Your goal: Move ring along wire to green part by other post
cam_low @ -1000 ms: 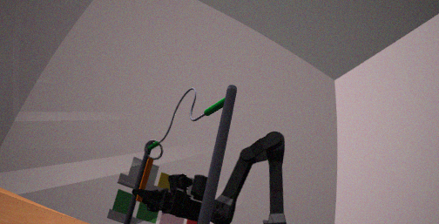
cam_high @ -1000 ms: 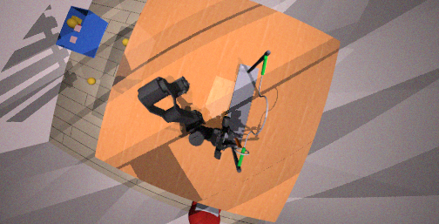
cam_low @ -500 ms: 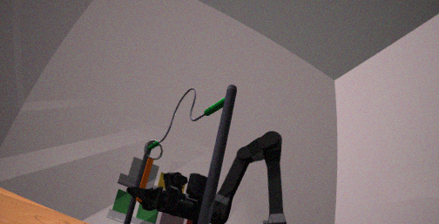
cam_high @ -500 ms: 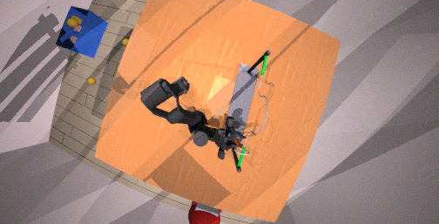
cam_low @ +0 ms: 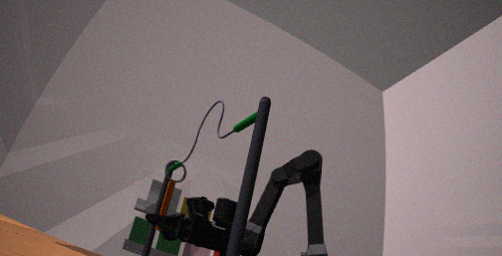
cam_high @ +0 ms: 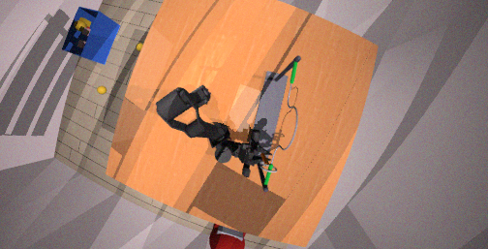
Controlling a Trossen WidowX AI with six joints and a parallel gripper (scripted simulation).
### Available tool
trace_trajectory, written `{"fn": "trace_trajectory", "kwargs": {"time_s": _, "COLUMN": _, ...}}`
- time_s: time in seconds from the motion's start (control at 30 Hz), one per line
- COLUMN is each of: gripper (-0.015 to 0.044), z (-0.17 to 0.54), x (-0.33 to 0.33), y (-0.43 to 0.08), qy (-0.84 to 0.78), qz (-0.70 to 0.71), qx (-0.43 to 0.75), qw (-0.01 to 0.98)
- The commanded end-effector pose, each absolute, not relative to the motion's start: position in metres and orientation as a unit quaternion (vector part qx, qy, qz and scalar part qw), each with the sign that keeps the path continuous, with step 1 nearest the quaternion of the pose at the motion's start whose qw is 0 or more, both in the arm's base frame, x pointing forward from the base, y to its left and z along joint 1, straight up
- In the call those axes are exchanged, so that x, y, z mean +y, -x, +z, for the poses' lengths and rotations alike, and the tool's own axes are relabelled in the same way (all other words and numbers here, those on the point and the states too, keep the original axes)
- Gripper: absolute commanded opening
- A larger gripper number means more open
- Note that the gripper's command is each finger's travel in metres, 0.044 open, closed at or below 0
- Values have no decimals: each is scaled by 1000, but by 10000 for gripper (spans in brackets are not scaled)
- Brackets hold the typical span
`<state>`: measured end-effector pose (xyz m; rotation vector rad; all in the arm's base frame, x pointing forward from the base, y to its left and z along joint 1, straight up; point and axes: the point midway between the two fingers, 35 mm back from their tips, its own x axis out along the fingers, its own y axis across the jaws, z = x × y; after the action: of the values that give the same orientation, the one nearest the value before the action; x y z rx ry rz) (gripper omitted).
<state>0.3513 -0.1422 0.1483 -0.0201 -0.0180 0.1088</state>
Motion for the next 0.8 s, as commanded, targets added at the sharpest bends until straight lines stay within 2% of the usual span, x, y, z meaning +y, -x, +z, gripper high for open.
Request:
{"fn": "trace_trajectory", "kwargs": {"time_s": 0.0, "gripper": 2, "z": 148, "x": -142, "y": -351, "qy": 10, "qz": 54, "qx": -9, "qw": 998}}
{"fn": "trace_trajectory", "kwargs": {"time_s": 0.2, "gripper": -150, "z": 148, "x": -142, "y": -351, "qy": 10, "qz": 54, "qx": -9, "qw": 998}}
{"fn": "trace_trajectory", "kwargs": {"time_s": 0.77, "gripper": -150, "z": 163, "x": -142, "y": -351, "qy": 7, "qz": 50, "qx": -10, "qw": 999}}
